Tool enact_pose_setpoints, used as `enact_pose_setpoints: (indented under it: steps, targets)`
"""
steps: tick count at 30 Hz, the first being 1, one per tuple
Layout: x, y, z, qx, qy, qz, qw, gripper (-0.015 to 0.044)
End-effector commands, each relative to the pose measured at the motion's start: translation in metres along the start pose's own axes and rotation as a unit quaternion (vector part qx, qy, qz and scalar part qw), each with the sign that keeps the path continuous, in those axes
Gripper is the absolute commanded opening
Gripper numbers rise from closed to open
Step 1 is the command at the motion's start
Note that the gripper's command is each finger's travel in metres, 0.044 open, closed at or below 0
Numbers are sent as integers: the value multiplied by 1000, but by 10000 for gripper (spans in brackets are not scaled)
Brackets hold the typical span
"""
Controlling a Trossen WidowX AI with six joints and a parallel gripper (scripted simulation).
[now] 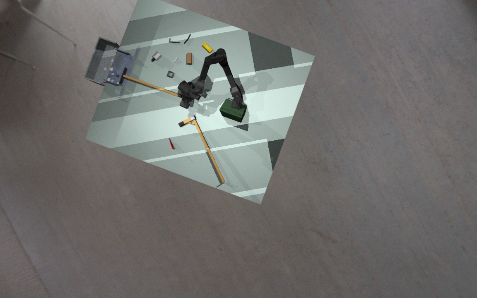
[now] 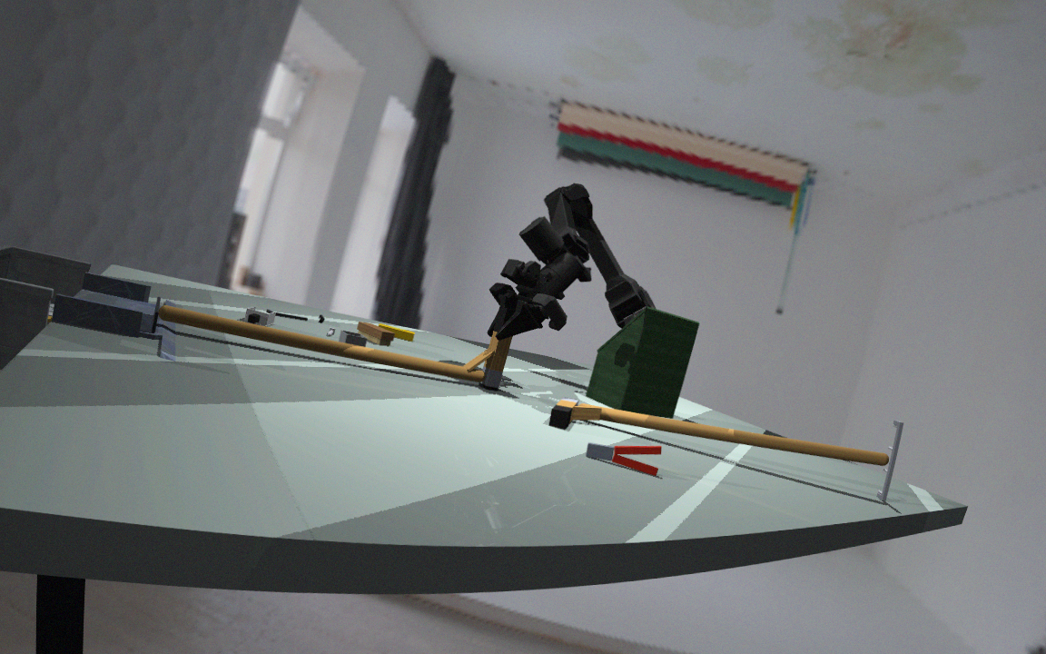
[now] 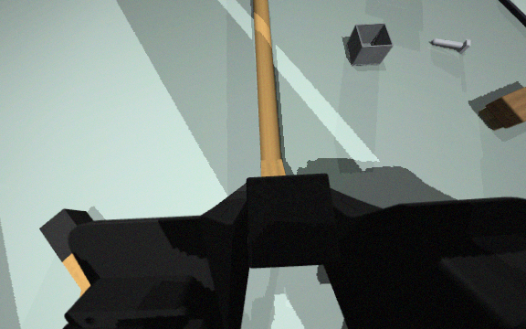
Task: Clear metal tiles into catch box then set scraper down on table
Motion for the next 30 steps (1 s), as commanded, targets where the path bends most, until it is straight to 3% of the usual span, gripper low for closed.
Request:
enact_pose_setpoints:
  steps: [1, 30]
  targets:
    - [9, 3, 1, 2, 1, -5, 1000, 0]
    - [41, 26, 4, 1, 2, -5, 1000, 0]
Point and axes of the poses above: the point midway between the two fingers, 35 mm back from their tips, its own y axis out along the fingers, its own z axis across the jaws, x = y × z, the point moved 1 cm from there along -y, back along the fingers, and after that the axes turned 3 degrees about -y, right-handed, at the moved point
